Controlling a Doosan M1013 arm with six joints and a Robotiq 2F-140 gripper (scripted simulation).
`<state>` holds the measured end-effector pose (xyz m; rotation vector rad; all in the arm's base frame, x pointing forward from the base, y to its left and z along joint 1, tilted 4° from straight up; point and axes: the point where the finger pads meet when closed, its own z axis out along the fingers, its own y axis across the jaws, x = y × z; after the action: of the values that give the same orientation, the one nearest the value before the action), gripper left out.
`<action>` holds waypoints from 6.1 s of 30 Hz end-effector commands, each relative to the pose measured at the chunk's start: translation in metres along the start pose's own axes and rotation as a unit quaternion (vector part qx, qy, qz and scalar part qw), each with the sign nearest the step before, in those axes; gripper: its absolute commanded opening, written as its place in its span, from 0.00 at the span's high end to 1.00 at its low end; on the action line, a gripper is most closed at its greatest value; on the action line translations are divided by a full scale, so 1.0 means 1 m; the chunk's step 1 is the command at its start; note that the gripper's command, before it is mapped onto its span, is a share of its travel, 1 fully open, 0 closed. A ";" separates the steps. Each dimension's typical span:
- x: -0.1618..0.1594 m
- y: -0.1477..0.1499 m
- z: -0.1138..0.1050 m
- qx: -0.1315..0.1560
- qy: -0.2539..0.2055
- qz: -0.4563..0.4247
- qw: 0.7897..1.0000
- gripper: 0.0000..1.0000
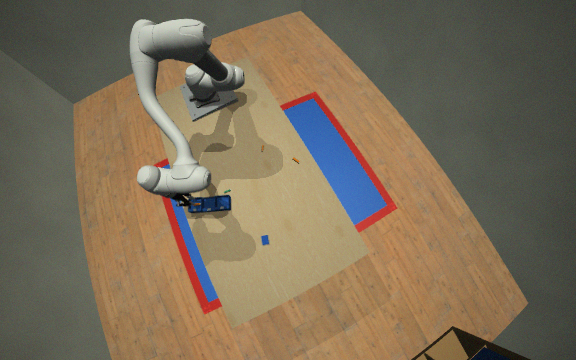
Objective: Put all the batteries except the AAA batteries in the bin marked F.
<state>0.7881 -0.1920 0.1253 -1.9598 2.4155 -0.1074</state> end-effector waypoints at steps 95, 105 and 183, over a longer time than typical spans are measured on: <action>-0.283 0.097 -0.005 -0.003 0.002 -0.597 0.802 0.74; -0.362 0.125 -0.005 -0.002 0.002 -0.714 0.700 0.74; -0.628 0.221 -0.006 -0.001 0.001 -0.933 0.361 0.74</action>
<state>0.7023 0.4733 0.1038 -3.0400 -0.9806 -0.0889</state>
